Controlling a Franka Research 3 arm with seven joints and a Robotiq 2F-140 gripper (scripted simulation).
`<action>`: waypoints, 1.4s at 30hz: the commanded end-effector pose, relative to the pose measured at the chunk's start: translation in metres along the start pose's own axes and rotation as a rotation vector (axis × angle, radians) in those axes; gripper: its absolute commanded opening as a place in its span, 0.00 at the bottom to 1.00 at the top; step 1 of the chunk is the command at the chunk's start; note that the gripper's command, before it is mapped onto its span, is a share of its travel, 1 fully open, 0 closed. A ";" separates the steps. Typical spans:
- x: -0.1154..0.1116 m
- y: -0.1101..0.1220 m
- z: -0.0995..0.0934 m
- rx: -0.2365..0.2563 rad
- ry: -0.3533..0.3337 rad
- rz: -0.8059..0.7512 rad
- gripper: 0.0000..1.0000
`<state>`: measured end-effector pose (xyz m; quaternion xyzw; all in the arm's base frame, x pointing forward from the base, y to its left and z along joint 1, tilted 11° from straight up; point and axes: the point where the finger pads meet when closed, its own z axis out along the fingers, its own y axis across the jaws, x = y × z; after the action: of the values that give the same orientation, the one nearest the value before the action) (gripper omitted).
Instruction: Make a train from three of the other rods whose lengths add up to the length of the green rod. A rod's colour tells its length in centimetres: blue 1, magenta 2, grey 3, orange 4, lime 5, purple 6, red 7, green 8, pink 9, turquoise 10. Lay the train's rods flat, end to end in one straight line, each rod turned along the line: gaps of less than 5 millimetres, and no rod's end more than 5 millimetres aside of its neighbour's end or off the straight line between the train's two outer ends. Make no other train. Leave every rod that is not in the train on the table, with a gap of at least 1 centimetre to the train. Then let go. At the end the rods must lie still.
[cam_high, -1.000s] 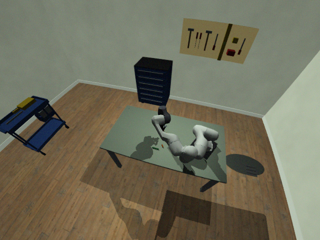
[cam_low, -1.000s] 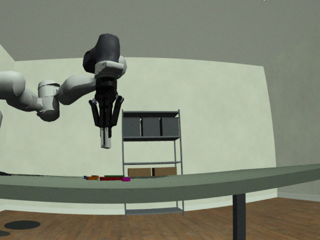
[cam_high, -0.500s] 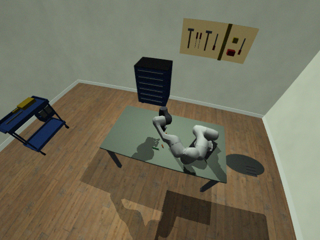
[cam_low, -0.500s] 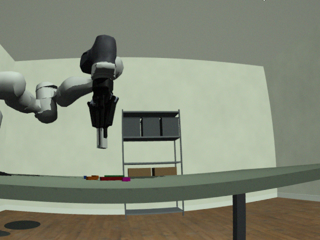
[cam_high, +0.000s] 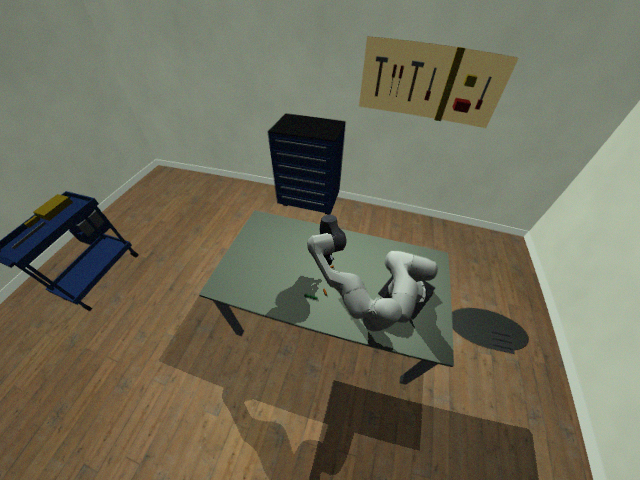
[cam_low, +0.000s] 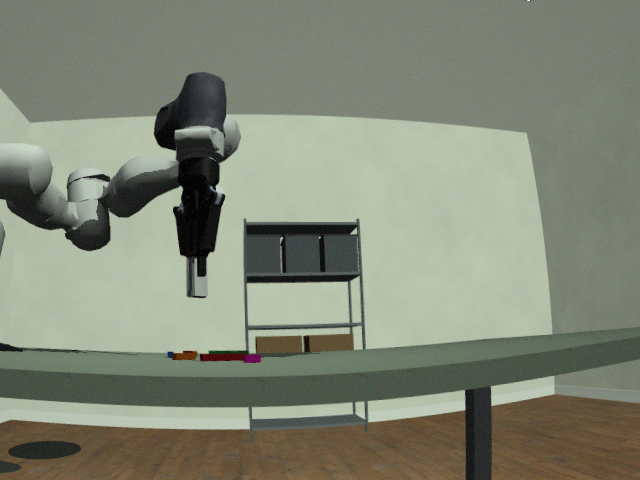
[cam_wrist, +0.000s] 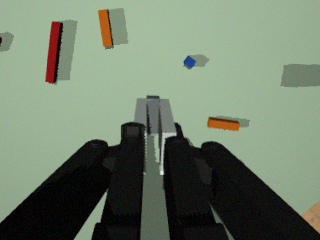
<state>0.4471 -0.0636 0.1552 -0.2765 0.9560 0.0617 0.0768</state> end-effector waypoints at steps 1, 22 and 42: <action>0.000 0.006 0.000 -0.001 0.000 0.167 0.03; 0.008 0.026 0.002 0.003 0.004 0.493 0.03; 0.010 0.031 0.003 0.005 0.005 0.573 0.03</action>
<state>0.4220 -0.0447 0.1528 -0.0126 0.9956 0.0752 0.0550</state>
